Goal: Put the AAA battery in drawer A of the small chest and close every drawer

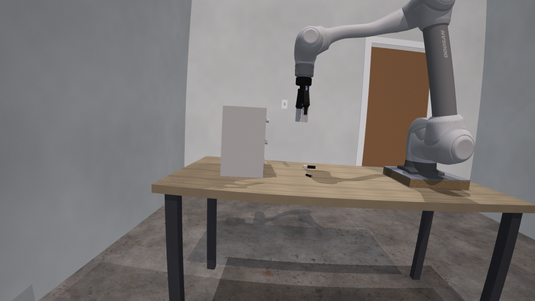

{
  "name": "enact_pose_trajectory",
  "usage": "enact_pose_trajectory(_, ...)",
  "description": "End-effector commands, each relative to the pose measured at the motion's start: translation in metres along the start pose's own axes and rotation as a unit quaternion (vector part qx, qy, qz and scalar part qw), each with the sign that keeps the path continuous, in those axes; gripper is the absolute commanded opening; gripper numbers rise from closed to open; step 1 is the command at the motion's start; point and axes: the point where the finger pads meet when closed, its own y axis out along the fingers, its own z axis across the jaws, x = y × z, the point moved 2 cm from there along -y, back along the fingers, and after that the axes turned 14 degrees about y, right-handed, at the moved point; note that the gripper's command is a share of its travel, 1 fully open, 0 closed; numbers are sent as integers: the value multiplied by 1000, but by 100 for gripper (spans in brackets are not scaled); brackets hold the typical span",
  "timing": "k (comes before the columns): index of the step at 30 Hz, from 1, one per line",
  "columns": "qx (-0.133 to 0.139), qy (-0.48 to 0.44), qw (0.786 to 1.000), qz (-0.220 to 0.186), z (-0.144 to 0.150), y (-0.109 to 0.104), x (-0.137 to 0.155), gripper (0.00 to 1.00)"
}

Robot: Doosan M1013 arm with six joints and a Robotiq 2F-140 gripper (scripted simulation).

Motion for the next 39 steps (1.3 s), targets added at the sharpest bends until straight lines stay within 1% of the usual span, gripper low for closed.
enact_pose_trajectory(1, -1, 1, 1000, 0, 53, 0, -15, 100)
enact_pose_trajectory(2, -1, 1, 1000, 0, 53, 0, -15, 100)
enact_pose_trajectory(3, -1, 1, 1000, 0, 62, 0, -18, 100)
enact_pose_trajectory(4, -1, 1, 1000, 0, 64, 0, -19, 100)
enact_pose_trajectory(16, 0, 1, 1000, -4, 64, 1, -18, 100)
enact_pose_trajectory(26, 6, 1, 1000, -29, 65, 5, -15, 100)
enact_pose_trajectory(28, 6, 1, 1000, -29, 65, 5, -15, 100)
enact_pose_trajectory(34, 14, 1, 998, -60, 66, 10, -11, 100)
enact_pose_trajectory(39, 22, 1, 995, -94, 67, 16, -7, 100)
